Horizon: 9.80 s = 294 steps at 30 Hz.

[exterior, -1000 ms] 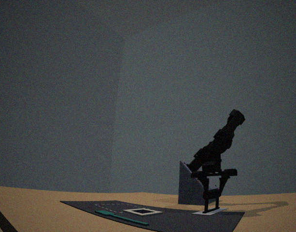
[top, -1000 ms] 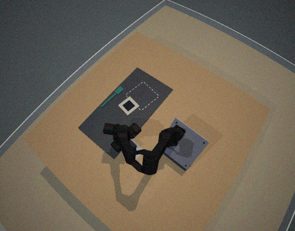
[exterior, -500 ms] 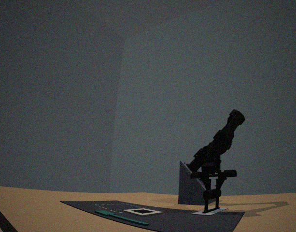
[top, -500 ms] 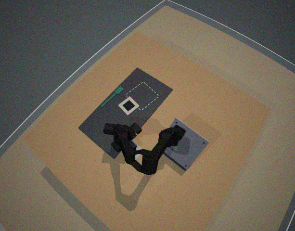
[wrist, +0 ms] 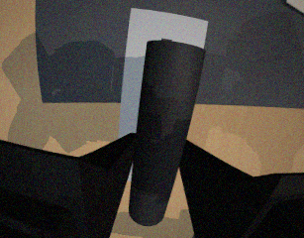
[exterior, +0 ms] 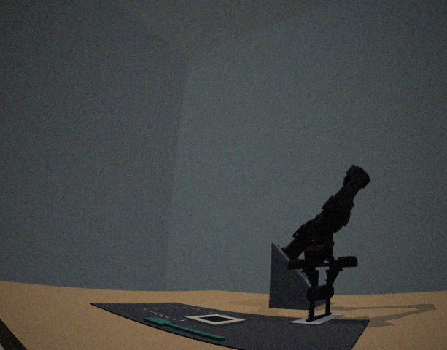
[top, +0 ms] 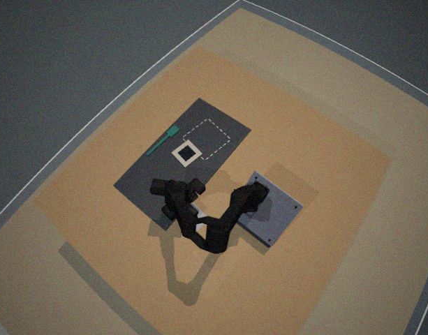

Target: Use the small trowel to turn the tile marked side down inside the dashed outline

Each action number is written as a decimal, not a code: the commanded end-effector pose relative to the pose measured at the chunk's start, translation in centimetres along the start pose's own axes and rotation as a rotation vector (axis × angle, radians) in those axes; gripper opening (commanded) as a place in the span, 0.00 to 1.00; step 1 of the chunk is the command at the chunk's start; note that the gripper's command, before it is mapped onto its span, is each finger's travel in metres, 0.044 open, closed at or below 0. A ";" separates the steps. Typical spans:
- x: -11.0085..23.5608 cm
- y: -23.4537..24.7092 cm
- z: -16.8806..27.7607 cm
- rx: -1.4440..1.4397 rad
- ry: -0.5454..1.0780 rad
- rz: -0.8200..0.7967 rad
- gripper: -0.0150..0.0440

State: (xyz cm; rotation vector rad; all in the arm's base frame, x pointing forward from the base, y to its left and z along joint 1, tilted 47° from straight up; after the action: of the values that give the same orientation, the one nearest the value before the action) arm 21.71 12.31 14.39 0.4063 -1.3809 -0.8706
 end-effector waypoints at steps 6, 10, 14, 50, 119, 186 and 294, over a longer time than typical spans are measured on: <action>0.0 0.0 0.0 0.217 -0.001 0.000 0.47; 0.0 0.0 0.0 0.336 -0.001 0.000 0.47; 0.0 0.0 0.0 0.456 -0.001 0.000 0.47; 0.0 0.0 0.0 1.216 -0.001 0.001 0.61; -1.7 0.3 9.2 1.144 -0.399 0.674 0.76; -5.9 -0.8 7.1 1.100 -0.647 0.647 0.46; -2.1 -1.9 -14.6 1.367 -0.839 0.464 0.25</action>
State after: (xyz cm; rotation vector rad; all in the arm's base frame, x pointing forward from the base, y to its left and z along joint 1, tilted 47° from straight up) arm 34.90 9.19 9.06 0.7397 -2.6037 0.5123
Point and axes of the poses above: the point midway between the two fingers, 35 mm back from their tips, its own x axis back along the fingers, its own y axis across the jaws, z = x × y, the point moved 9 cm from there along x, back along the fingers, and after that the axes turned 11 degrees about -x, right-handed, at the moved point
